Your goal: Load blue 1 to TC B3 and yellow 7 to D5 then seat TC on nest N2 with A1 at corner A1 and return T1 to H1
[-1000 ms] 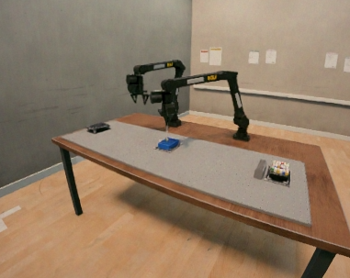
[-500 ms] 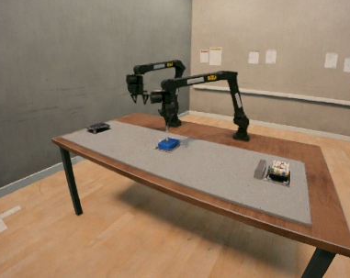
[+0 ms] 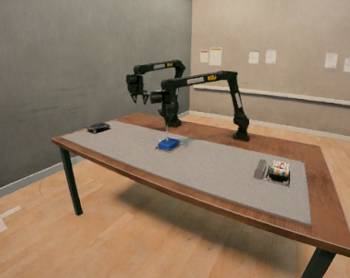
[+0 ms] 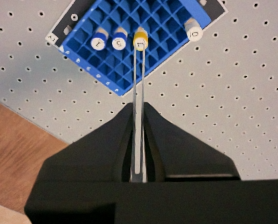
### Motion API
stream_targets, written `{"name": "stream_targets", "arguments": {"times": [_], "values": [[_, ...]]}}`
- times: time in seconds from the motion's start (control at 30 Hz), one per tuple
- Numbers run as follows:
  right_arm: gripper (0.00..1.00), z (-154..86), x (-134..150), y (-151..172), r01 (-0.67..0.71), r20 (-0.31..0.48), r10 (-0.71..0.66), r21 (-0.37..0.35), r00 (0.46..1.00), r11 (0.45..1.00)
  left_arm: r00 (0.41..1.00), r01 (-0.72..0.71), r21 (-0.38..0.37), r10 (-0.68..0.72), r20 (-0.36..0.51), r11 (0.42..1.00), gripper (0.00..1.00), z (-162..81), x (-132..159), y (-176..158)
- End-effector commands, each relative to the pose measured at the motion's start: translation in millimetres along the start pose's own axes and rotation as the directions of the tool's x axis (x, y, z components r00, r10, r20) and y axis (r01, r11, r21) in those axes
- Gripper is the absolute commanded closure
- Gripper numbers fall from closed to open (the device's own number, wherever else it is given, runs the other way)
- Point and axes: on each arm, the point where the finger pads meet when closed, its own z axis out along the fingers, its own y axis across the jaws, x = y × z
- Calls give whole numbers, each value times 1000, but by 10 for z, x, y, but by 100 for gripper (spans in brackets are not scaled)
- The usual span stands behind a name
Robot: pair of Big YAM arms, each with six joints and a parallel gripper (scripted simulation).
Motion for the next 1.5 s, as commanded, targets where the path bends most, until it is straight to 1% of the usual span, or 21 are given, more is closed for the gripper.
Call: {"name": "stream_targets", "arguments": {"times": [0.0,1.47], "values": [[0,-121,-85,-13,-13,32,13,8,999,1000,1000,14,-11,-14,-3,1000,93,109,-32,-14],[0,-121,-85,-13,-13,32,13,8,999,1000,1000,12,-7,-12,-3,1000,93,81,-15,-36]]}}
